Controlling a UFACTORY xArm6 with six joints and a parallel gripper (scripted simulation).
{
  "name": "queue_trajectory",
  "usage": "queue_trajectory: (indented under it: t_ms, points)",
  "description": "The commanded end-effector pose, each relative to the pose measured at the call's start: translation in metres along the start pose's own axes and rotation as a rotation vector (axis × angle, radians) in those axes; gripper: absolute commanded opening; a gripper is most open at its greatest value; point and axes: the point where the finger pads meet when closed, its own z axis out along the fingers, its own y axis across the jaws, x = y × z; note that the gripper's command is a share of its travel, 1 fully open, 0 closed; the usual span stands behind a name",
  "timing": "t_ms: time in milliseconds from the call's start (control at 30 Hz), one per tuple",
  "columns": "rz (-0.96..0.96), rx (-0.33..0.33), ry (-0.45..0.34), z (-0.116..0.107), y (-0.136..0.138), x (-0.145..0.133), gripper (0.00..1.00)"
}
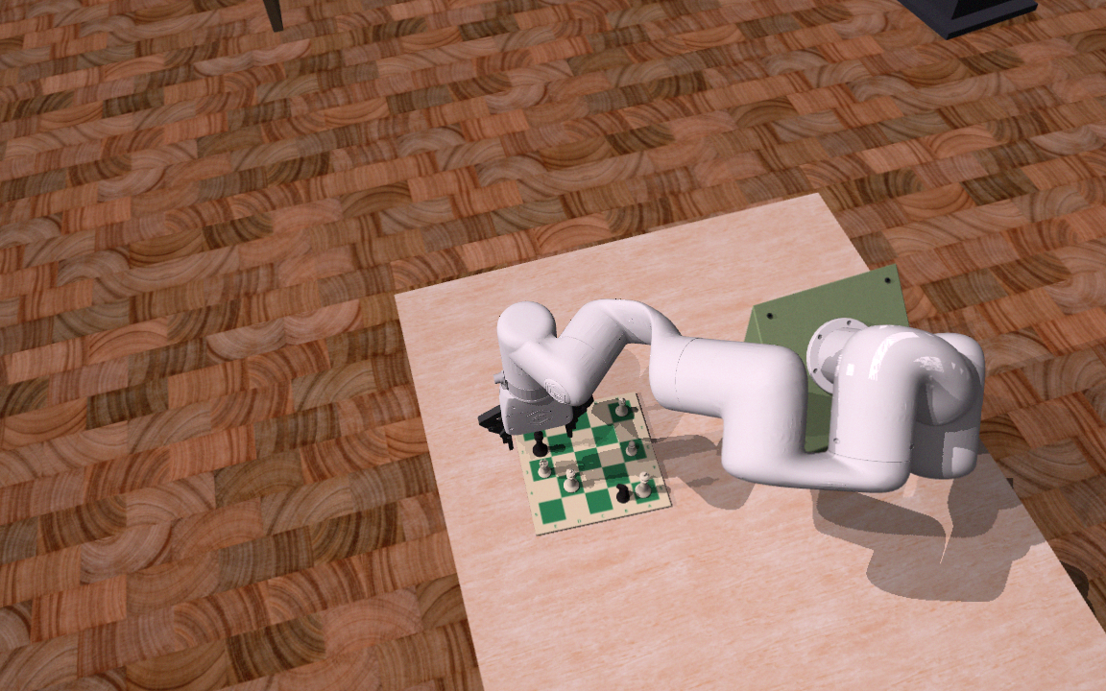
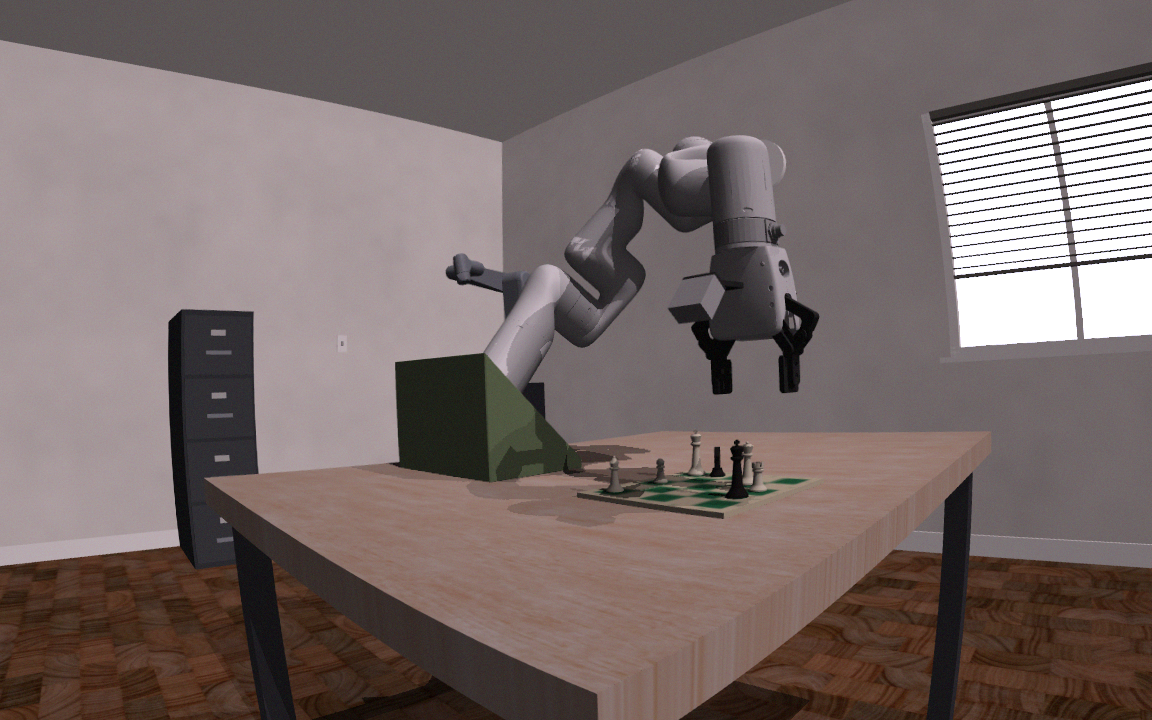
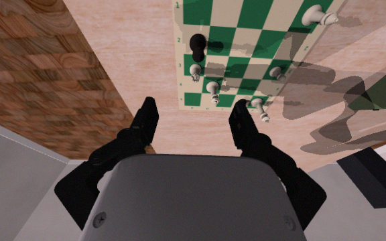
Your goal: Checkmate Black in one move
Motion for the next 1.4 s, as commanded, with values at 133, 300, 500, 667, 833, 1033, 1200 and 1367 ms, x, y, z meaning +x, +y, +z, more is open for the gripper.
queue_trajectory:
  t_ms: [133,300,500,667,833,1033,1200,1367]
  points:
    - [-0.001,0.005,0.001,-0.027,-0.001,0.000,1.00]
    - [-0.001,0.005,0.001,-0.050,-0.001,0.000,1.00]
    - [-0.001,0.005,0.001,-0.064,-0.001,0.000,1.00]
    - [-0.001,0.005,0.001,-0.072,-0.001,0.000,1.00]
    - [-0.001,0.005,0.001,-0.072,-0.001,0.000,1.00]
    - [-0.001,0.005,0.001,-0.072,-0.001,0.000,1.00]
    - [-0.001,0.005,0.001,-0.072,-0.001,0.000,1.00]
    - [-0.001,0.005,0.001,-0.072,-0.001,0.000,1.00]
